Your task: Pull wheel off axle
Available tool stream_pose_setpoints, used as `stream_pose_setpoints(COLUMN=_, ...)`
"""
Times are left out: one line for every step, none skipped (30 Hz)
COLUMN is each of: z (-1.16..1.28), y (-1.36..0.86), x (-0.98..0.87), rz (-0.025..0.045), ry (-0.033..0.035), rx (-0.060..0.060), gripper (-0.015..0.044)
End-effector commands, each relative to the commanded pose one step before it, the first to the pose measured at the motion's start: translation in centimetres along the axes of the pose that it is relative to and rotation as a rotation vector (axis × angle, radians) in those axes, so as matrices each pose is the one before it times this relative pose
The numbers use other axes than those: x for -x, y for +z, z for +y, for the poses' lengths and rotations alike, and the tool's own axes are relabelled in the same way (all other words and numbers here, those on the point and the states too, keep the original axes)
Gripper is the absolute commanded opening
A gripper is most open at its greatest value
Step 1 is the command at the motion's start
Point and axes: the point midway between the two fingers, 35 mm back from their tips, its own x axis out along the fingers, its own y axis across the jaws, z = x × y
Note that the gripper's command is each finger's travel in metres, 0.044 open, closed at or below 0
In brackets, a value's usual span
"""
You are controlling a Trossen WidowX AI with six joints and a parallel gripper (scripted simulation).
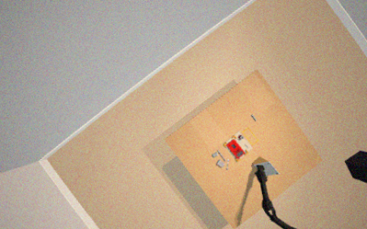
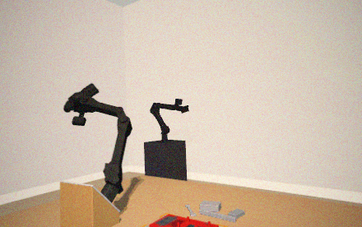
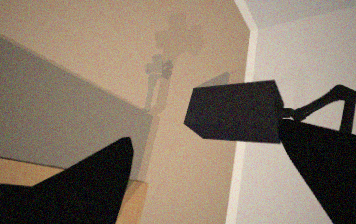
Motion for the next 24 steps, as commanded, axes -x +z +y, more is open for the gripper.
stream_pose_setpoints(z=-0.008, y=0.070, x=0.060, rz=-0.00287, ry=-0.00118, rx=-0.0008, gripper=0.0374)
stream_pose_setpoints(z=-0.024, y=0.209, x=0.181, rz=-0.00863, ry=-0.00351, rx=-0.0025, gripper=0.0348)
stream_pose_setpoints(z=-0.037, y=0.350, x=0.303, rz=-0.01446, ry=-0.00572, rx=-0.0042, gripper=0.0321)
stream_pose_setpoints(z=-0.049, y=0.494, x=0.425, rz=-0.02038, ry=-0.00773, rx=-0.0059, gripper=0.0300)
stream_pose_setpoints(z=-0.056, y=0.641, x=0.547, rz=-0.02642, ry=-0.00947, rx=-0.0076, gripper=0.0300)
stream_pose_setpoints(z=-0.058, y=0.792, x=0.667, rz=-0.03253, ry=-0.01082, rx=-0.0094, gripper=0.0300)
stream_pose_setpoints(z=-0.049, y=0.875, x=0.724, rz=-0.03576, ry=-0.01085, rx=-0.0103, gripper=0.0300)
stream_pose_setpoints(z=-0.034, y=0.896, x=0.725, rz=-0.03635, ry=-0.00993, rx=-0.0104, gripper=0.0300)
stream_pose_setpoints(z=-0.018, y=0.911, x=0.721, rz=-0.03668, ry=-0.00894, rx=-0.0105, gripper=0.0300)
stream_pose_setpoints(z=-0.001, y=0.926, x=0.717, rz=-0.03698, ry=-0.00792, rx=-0.0106, gripper=0.0300)
stream_pose_setpoints(z=0.051, y=1.063, x=0.761, rz=-0.03767, ry=-0.00655, rx=-0.0099, gripper=0.0300)
stream_pose_setpoints(z=0.071, y=1.077, x=0.756, rz=-0.03788, ry=-0.00558, rx=-0.0099, gripper=0.0300)
stream_pose_setpoints(z=0.091, y=1.090, x=0.751, rz=-0.03804, ry=-0.00459, rx=-0.0099, gripper=0.0300)
stream_pose_setpoints(z=0.113, y=1.102, x=0.746, rz=-0.03818, ry=-0.00359, rx=-0.0100, gripper=0.0300)
stream_pose_setpoints(z=0.135, y=1.114, x=0.740, rz=-0.03828, ry=-0.00258, rx=-0.0100, gripper=0.0300)
stream_pose_setpoints(z=0.158, y=1.125, x=0.733, rz=-0.03835, ry=-0.00157, rx=-0.0100, gripper=0.0300)
stream_pose_setpoints(z=0.182, y=1.135, x=0.726, rz=-0.03839, ry=-0.00055, rx=-0.0100, gripper=0.0300)
stream_pose_setpoints(z=0.206, y=1.144, x=0.719, rz=-0.03839, ry=0.00048, rx=-0.0100, gripper=0.0300)
stream_pose_setpoints(z=0.232, y=1.153, x=0.712, rz=-0.03835, ry=0.00151, rx=-0.0100, gripper=0.0300)
stream_pose_setpoints(z=0.258, y=1.161, x=0.704, rz=-0.03828, ry=0.00254, rx=-0.0100, gripper=0.0300)
stream_pose_setpoints(z=0.101, y=1.113, x=0.936, rz=-0.03693, ry=0.00035, rx=-0.0076, gripper=0.0300)
stream_pose_setpoints(z=0.095, y=0.899, x=0.740, rz=-0.02947, ry=0.00071, rx=-0.0060, gripper=0.0300)
stream_pose_setpoints(z=0.079, y=0.678, x=0.548, rz=-0.02203, ry=0.00079, rx=-0.0045, gripper=0.0300)
stream_pose_setpoints(z=0.111, y=0.545, x=0.369, rz=-0.01761, ry=0.00158, rx=-0.0040, gripper=0.0300)
